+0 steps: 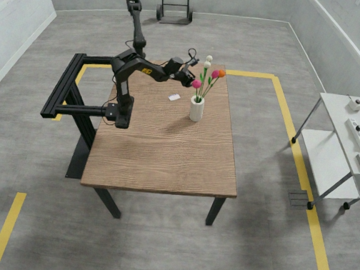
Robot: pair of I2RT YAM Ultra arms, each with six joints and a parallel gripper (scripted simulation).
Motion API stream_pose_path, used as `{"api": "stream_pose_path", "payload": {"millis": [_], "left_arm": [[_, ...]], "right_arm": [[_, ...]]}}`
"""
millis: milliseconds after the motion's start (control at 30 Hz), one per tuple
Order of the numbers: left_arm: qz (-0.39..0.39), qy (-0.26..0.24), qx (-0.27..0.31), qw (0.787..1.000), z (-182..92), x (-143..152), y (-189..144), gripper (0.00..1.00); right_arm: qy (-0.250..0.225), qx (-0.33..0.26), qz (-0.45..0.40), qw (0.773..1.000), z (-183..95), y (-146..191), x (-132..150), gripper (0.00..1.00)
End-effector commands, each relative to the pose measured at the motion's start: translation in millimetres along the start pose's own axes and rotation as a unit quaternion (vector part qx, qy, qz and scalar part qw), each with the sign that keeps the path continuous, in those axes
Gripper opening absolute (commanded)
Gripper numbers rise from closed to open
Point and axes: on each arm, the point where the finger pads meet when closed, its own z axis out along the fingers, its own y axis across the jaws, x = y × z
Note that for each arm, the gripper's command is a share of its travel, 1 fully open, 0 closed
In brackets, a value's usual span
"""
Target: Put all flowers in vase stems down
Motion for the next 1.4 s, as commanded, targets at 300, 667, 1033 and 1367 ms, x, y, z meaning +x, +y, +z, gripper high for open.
{"api": "stream_pose_path", "payload": {"millis": [300, 667, 1033, 1367], "left_arm": [[-0.002, -0.015, 0.000, 1.000, -9.2, -7.6, -0.6, 0.30], [-0.002, -0.015, 0.000, 1.000, -9.2, -7.6, -0.6, 0.30], [-0.002, -0.015, 0.000, 1.000, -9.2, -7.6, -0.6, 0.30], [-0.002, -0.015, 0.000, 1.000, -9.2, -7.6, -0.6, 0.30]], "right_arm": [[0.008, -0.003, 0.001, 1.000, -30.2, 4.4, -52.9, 0.60], [0.003, -0.002, 0.003, 1.000, -46.3, 3.0, -78.3, 0.60], [0.005, -0.007, -0.001, 1.000, -44.9, 5.5, -78.8, 0.60], [0.021, -0.006, -0.006, 1.000, -35.7, 2.9, -67.0, 0.60]]}}
